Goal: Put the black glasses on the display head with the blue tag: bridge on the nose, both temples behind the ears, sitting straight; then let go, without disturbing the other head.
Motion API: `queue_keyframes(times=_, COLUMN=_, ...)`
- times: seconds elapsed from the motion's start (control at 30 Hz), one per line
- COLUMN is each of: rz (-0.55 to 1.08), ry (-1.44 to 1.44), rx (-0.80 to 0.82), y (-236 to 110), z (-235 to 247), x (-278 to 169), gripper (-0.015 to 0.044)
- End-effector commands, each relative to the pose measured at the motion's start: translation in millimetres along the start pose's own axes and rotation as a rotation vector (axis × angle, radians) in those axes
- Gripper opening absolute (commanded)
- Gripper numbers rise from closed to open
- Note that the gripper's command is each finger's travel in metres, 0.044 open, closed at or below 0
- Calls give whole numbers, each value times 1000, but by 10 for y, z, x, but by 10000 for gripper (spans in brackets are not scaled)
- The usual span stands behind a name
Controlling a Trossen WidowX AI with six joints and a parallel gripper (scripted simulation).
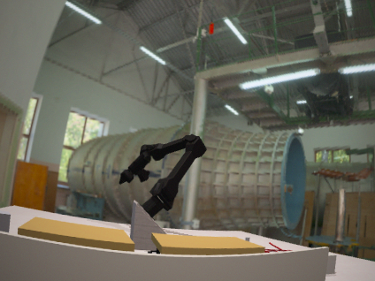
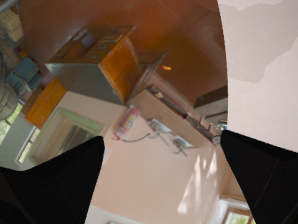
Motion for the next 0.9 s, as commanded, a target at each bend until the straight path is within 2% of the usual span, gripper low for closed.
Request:
queue_keyframes(times=0.0, rz=0, ry=0, rx=0, y=0, z=0, x=0, gripper=426)
queue_keyframes(times=0.23, rz=0, ry=0, rx=0, y=0, z=0, x=0, gripper=440)
queue_keyframes(times=0.3, rz=21, ry=-28, rx=-7, y=-28, z=-42, x=-90, gripper=387)
queue_keyframes(times=0.53, rz=211, ry=-293, rx=-78, y=-357, z=-523, x=-864, gripper=204)
queue_keyframes(times=0.87, rz=455, ry=-667, rx=-199, y=-976, z=-1422, x=-1551, gripper=200)
Point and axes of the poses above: the point midway between the two fingers, 35 mm back from their tips, its own y axis out along the fingers, its own z axis across the jaws, x = y × z, the point moved 10 cm from there along -y, back along the fingers, and after that the axes turned 2 degrees about y, right-handed, at the moved point
